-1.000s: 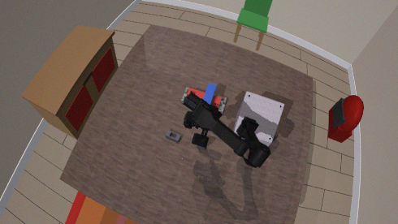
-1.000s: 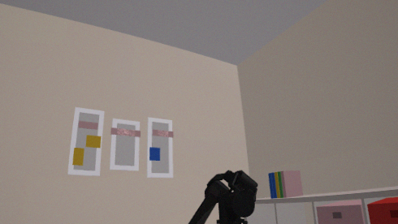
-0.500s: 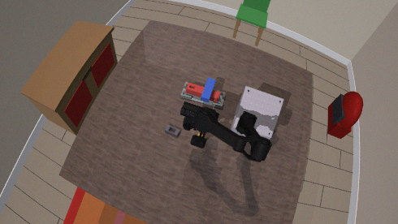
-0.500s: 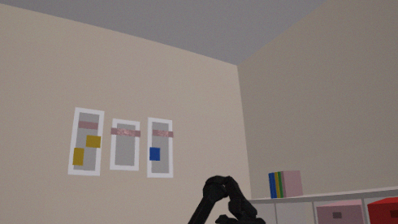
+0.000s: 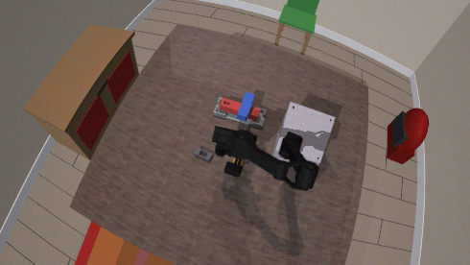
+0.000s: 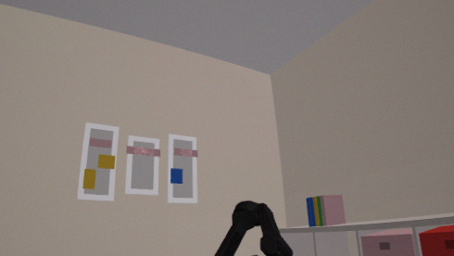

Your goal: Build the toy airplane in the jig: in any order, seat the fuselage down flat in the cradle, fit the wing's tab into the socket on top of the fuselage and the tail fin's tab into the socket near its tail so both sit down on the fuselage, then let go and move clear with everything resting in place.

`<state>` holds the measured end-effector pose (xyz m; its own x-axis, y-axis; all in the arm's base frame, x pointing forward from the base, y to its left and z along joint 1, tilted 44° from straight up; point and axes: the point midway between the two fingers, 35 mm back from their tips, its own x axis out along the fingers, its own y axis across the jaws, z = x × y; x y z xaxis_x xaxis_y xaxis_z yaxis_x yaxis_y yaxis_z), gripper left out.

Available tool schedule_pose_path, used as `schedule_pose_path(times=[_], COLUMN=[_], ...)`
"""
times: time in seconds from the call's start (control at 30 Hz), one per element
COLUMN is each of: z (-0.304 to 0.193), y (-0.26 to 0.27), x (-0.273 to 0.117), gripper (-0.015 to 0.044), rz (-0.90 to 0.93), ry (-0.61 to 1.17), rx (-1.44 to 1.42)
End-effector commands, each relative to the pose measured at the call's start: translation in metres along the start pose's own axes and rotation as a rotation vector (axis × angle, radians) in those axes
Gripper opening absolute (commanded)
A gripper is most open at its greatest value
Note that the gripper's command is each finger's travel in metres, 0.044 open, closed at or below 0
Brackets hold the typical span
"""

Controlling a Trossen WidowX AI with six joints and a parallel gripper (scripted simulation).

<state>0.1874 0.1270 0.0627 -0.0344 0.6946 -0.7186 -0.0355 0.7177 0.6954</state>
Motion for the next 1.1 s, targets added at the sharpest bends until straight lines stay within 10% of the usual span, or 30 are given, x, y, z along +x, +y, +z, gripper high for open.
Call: schedule_pose_path(times=[0.0,0.57,1.07], z=[-0.003,-0.005,-0.005], y=[-0.002,0.0,0.0], x=[0.007,0.031,0.031], gripper=[0.044,0.044,0.0085], rz=[-0.001,0.005,0.005], ry=[0.009,0.009,0.009], rx=[0.01,0.01,0.01])
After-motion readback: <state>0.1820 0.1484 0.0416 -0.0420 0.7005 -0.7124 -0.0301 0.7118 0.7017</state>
